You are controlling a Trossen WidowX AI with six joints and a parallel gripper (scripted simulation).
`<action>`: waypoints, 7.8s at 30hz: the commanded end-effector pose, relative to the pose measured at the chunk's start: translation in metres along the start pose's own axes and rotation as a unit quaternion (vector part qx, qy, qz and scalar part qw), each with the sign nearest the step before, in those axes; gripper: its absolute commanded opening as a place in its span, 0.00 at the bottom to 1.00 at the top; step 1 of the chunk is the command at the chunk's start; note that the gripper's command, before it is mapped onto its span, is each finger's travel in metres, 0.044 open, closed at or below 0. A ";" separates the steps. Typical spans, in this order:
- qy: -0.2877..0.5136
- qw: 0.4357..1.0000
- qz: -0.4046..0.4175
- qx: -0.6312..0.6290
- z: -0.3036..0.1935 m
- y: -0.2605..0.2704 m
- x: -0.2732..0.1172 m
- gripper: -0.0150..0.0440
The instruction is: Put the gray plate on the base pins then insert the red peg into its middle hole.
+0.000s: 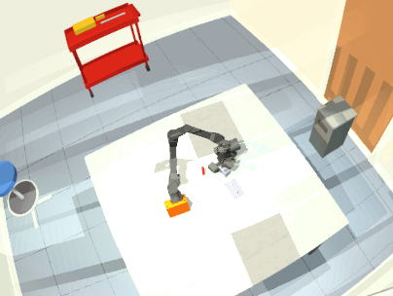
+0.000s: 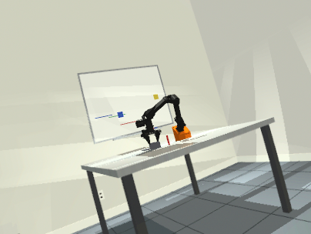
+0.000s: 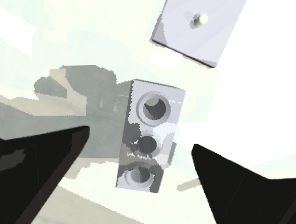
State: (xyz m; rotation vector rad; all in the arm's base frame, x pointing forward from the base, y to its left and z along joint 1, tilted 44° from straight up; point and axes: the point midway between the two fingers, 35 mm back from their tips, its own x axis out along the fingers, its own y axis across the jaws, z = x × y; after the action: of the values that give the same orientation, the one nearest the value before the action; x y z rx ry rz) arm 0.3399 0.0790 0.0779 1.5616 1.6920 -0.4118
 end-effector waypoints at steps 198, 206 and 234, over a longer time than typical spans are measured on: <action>0.000 0.995 -0.002 0.096 0.140 -0.041 0.022 0.25; -0.002 0.996 -0.002 0.091 0.141 -0.039 0.018 0.25; -0.009 0.995 -0.002 0.095 0.146 -0.035 -0.059 1.00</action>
State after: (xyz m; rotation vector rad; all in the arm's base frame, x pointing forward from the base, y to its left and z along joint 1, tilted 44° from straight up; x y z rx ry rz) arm 0.3455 -0.0299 -0.0196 1.6813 1.7272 -0.6068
